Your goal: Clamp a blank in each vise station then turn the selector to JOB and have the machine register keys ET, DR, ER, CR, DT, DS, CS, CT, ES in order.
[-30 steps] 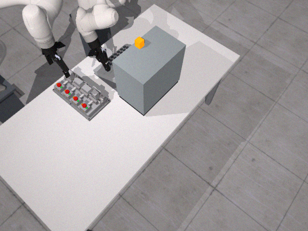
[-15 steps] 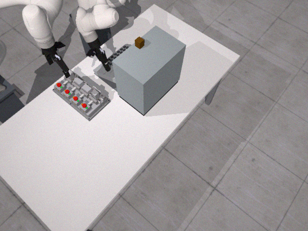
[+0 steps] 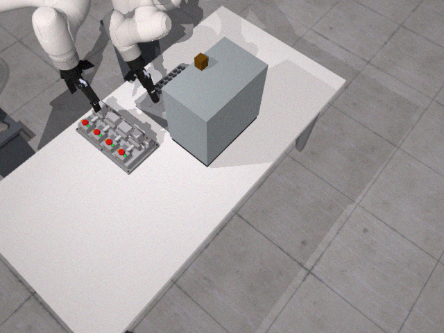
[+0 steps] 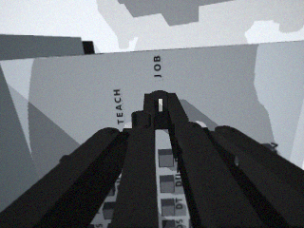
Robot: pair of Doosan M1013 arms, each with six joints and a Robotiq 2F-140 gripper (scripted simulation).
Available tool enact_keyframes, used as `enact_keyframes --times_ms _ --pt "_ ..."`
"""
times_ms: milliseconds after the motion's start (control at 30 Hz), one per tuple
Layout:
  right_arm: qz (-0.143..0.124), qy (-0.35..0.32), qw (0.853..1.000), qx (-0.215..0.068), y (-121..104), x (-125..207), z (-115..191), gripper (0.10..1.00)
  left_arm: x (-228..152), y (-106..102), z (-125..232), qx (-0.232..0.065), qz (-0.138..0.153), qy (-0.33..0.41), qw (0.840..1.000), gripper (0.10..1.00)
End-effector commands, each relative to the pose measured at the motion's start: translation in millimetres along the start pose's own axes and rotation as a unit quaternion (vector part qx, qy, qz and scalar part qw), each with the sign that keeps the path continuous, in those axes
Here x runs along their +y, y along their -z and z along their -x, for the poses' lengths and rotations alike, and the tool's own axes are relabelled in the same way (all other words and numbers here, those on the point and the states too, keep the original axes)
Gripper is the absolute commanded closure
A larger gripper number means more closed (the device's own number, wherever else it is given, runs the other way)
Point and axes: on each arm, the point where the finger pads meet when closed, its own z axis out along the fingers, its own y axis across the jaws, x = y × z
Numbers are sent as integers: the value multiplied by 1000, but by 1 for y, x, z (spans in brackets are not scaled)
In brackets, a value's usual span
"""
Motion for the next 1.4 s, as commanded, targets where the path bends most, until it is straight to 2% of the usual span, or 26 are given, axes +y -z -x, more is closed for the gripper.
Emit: enact_keyframes --times_ms 0,200,233,567,900,1100,1133,1267,1367 --pt "1 0 1000 1 1 0 0 98 -1 0 0 0 -1 -1 1000 999" --pt "1 0 1000 1 1 0 0 98 -1 0 0 0 -1 -1 1000 999" --pt "1 0 1000 1 1 0 0 98 -1 0 0 0 -1 -1 1000 699" --pt "1 0 1000 1 1 0 0 98 -1 3 0 0 -1 -1 1000 699" --pt "1 0 1000 1 1 0 0 98 -1 48 0 0 -1 -1 1000 699" --pt "1 0 1000 1 1 0 0 98 -1 52 0 0 -1 -1 1000 699" --pt "1 0 1000 1 1 0 0 98 -1 52 0 0 -1 -1 1000 999" --pt "1 0 1000 1 1 0 0 98 0 50 7 0 -1 1 1000 999" --pt "1 0 1000 1 1 0 0 98 3 40 37 0 -1 8 1000 999"
